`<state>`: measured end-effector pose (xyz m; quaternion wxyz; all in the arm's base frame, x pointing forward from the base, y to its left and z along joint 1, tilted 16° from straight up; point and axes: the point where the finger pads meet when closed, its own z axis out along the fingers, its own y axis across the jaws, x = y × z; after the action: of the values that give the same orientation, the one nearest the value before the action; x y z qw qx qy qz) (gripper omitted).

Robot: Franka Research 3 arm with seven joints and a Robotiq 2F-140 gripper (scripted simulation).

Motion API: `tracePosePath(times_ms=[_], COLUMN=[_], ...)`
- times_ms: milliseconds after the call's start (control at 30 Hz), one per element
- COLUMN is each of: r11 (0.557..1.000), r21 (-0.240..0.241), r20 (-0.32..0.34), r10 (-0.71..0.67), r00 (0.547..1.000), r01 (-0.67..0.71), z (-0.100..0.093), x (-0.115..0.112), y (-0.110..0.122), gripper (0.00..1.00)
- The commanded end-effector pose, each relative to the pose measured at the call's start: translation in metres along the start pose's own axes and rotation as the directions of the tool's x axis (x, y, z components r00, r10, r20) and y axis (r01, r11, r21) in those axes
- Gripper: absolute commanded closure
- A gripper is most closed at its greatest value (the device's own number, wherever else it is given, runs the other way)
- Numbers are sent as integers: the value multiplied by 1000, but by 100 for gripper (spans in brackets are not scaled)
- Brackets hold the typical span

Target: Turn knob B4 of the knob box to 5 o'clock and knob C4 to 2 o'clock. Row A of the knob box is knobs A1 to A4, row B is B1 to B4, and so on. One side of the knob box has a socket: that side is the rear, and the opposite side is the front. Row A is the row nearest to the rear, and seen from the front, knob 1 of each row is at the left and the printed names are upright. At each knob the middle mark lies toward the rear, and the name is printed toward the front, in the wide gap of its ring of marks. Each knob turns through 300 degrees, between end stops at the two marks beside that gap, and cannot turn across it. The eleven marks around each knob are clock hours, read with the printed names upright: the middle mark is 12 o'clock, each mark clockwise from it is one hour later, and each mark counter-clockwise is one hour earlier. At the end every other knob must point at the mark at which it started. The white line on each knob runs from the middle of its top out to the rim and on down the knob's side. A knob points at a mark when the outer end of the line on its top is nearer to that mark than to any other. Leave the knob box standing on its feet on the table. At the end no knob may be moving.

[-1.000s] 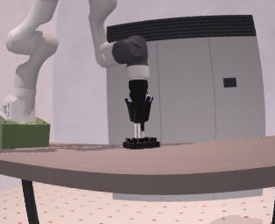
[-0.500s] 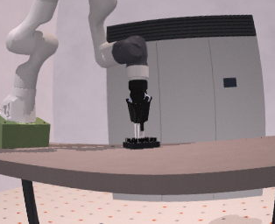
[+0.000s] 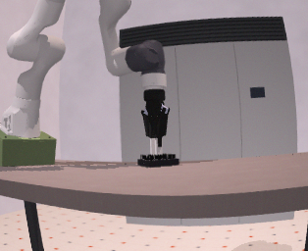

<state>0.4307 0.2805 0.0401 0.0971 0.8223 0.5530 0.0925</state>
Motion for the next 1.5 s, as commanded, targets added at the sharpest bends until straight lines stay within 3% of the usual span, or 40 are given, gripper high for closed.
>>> tracePosePath(times_ms=[0,667,1033,1467], r11=[1000,1000,1000,1000], r21=[-2,-2,-2,-2], r20=[-2,-2,-2,-2], r10=[15,15,15,15], r00=[1000,1000,1000,1000], r01=[-15,-15,-15,-15], z=[0,-2,-28,-38], x=[1,1,1,1], y=[0,0,0,0], gripper=[88,88,88,88])
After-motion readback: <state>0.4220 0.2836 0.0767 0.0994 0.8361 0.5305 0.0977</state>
